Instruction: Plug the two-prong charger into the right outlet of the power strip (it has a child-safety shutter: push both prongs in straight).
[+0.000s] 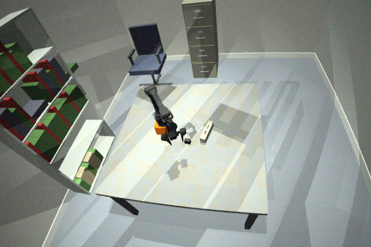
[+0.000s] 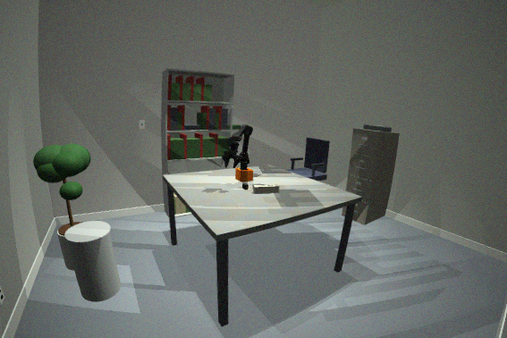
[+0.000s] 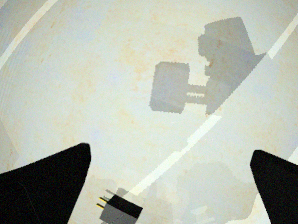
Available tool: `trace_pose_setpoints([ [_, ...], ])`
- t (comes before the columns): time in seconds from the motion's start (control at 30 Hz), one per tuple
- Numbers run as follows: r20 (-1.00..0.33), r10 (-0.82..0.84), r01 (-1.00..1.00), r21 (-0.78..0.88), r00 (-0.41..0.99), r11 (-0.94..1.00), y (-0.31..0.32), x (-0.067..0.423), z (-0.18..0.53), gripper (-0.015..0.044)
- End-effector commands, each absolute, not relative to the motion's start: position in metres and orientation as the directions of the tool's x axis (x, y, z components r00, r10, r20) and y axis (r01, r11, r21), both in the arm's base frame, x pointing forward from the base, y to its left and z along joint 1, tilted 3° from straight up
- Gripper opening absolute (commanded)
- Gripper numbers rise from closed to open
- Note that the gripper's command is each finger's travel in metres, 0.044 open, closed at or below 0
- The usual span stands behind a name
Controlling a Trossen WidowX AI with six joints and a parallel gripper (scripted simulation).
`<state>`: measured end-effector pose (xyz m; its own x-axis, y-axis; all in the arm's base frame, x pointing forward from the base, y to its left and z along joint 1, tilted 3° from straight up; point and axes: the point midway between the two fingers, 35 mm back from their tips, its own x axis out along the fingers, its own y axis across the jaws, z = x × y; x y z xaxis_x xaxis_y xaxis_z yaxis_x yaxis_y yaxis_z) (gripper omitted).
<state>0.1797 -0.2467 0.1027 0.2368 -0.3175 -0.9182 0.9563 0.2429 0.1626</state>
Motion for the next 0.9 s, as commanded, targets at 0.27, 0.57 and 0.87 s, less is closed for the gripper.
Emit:
trace_pose_setpoints([
  [0.27, -0.966, -0.182, 0.822, 0.048, 0.183, 0.568, -0.214, 0.208, 0.070, 0.0440],
  [0.57, -0.989, -0.087, 0.621, 0.004, 0.117, 0.784, -0.184, 0.223, 0.045, 0.0440],
  [0.87, -0.999, -0.011, 0.355, 0.001, 0.033, 0.935, -0.152, 0.231, 0.022, 0.0440],
])
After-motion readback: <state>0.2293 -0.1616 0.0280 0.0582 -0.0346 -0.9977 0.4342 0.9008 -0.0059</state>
